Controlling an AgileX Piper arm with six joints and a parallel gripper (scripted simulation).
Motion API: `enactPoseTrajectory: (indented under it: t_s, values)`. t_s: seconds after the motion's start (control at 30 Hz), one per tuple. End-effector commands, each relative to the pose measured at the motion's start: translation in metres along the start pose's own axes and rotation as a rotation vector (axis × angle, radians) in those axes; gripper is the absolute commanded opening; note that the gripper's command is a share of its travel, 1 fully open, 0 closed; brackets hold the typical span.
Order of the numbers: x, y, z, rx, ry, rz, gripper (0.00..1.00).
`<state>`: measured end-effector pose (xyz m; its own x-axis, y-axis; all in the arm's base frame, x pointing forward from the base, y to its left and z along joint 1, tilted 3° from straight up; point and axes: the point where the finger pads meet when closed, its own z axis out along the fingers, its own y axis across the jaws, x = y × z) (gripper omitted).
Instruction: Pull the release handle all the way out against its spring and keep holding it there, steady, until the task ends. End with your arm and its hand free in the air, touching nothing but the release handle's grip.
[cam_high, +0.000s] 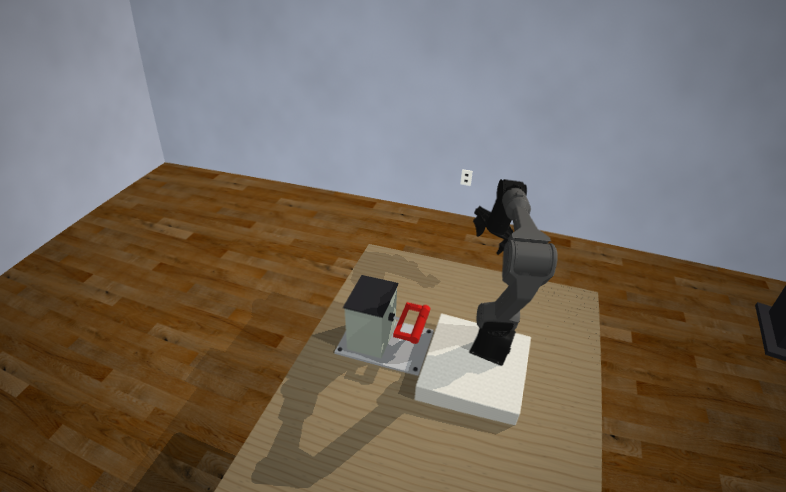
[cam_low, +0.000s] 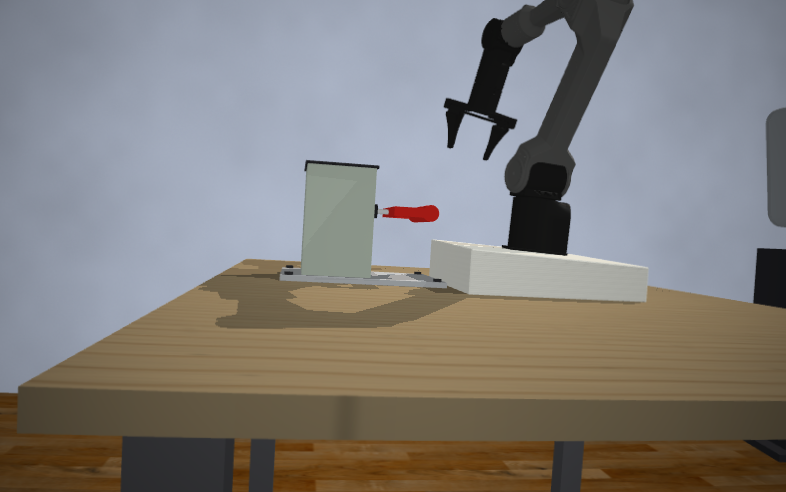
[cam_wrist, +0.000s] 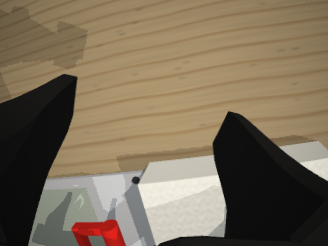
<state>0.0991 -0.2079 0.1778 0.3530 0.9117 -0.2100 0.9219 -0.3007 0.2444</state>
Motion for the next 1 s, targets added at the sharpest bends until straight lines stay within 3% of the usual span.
enactPoseTrajectory:
  t_s: [0.0, 0.17, 0.3, 0.53, 0.6, 0.63, 0.8, 0.97]
  values:
    - [0.0, 0.0, 0.0, -0.001, -0.001, 0.0, 1.0]
    - [0.005, 0.003, 0.001, -0.001, 0.009, -0.007, 1.0]
    - [0.028, 0.017, 0.007, -0.01, 0.051, -0.045, 1.0]
    - [0.128, 0.043, 0.014, -0.011, 0.196, -0.201, 1.0]
    - [0.128, 0.043, 0.014, -0.011, 0.196, -0.201, 1.0]
    - [0.145, 0.042, 0.014, -0.006, 0.218, -0.23, 1.0]
    - [0.222, 0.024, 0.01, 0.033, 0.302, -0.366, 1.0]
    - [0.264, -0.002, 0.005, 0.067, 0.338, -0.457, 1.0]
